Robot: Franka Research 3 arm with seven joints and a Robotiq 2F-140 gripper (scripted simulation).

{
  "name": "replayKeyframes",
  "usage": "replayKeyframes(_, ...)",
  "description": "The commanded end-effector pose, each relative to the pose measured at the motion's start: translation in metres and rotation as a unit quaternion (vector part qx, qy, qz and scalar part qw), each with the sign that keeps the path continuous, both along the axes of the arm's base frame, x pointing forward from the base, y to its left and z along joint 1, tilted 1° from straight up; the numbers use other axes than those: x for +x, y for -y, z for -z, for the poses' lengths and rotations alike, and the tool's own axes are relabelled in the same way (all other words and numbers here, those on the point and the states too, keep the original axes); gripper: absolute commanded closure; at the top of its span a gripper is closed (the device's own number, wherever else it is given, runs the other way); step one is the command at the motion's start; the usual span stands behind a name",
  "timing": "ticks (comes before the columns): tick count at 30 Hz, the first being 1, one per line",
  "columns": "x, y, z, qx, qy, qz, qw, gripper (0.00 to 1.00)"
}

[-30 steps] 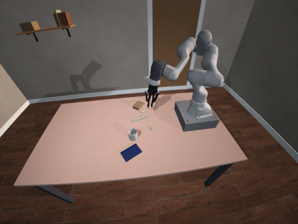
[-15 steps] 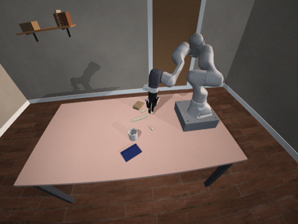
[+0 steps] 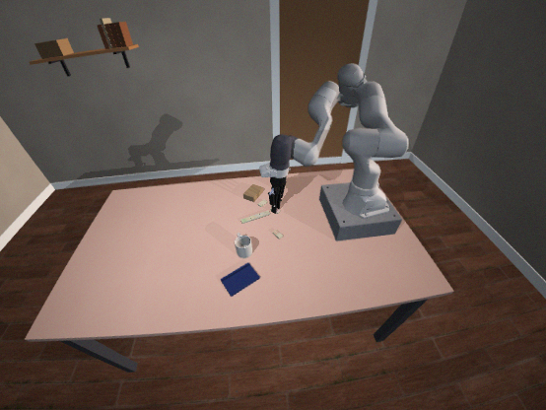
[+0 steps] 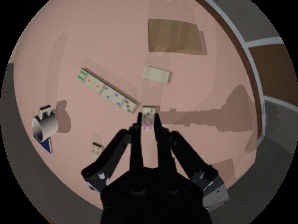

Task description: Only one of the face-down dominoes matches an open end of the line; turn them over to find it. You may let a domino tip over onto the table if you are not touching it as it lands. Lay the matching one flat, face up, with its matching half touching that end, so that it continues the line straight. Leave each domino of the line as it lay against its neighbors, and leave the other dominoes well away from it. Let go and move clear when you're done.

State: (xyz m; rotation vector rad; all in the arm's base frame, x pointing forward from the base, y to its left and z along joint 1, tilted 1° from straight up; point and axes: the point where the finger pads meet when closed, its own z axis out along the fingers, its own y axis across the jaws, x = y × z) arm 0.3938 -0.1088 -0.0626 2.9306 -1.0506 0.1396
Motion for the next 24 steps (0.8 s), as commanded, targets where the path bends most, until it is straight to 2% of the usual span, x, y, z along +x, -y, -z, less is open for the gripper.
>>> replayKeyframes(1,0.0013,0.0029,0.0018,0.001,-0.012,-0.139,0.990,0.78)
replayKeyframes(5,0.0013,0.0029,0.0018,-0.001,-0.012,-0.165,0.986,0.78)
replayKeyframes(6,0.0013,0.0029,0.0018,-0.003,-0.013,-0.200,0.980,0.78)
replayKeyframes(13,0.0013,0.0029,0.0018,-0.007,-0.017,-0.285,0.958,0.78)
replayKeyframes(20,0.0013,0.0029,0.0018,-0.008,-0.024,-0.368,0.930,0.78)
replayKeyframes(22,0.0013,0.0029,0.0018,-0.008,-0.024,-0.368,0.930,0.78)
replayKeyframes(23,0.0013,0.0029,0.0018,-0.007,-0.027,-0.398,0.917,0.78)
replayKeyframes(24,0.0013,0.0029,0.0018,-0.007,-0.029,-0.408,0.912,0.78)
